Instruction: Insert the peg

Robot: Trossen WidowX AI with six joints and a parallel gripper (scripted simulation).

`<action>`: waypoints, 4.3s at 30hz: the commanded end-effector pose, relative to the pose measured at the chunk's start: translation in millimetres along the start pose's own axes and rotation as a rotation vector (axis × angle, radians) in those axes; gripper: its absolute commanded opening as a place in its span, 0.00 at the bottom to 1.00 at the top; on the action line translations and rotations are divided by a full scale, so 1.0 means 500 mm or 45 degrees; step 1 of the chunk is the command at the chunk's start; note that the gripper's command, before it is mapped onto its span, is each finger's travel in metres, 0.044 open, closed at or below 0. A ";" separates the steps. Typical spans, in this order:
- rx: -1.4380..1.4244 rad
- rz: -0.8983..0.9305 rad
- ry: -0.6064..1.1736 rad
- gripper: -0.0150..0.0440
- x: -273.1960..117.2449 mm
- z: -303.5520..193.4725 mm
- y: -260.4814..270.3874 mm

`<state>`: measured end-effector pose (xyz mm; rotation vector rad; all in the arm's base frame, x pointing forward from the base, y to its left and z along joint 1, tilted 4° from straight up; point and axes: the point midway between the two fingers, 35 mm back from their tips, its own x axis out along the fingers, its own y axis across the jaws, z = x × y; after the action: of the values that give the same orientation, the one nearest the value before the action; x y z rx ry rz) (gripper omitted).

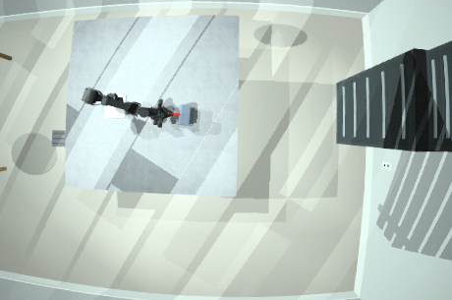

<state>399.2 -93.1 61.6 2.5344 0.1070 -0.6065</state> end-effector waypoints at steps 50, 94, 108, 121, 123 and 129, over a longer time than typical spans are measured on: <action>-0.002 0.000 0.001 0.25 0.047 0.000 0.002; -0.001 0.003 0.000 1.00 -0.002 -0.004 0.009; 0.000 0.005 0.000 1.00 -0.030 -0.006 0.012; 0.001 0.007 0.000 1.00 -0.056 -0.007 0.014; 0.001 0.007 0.000 1.00 -0.060 -0.007 0.014; 0.001 0.008 -0.001 1.00 -0.072 -0.007 0.015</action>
<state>372.4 -96.9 79.9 2.5369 0.0956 -0.6142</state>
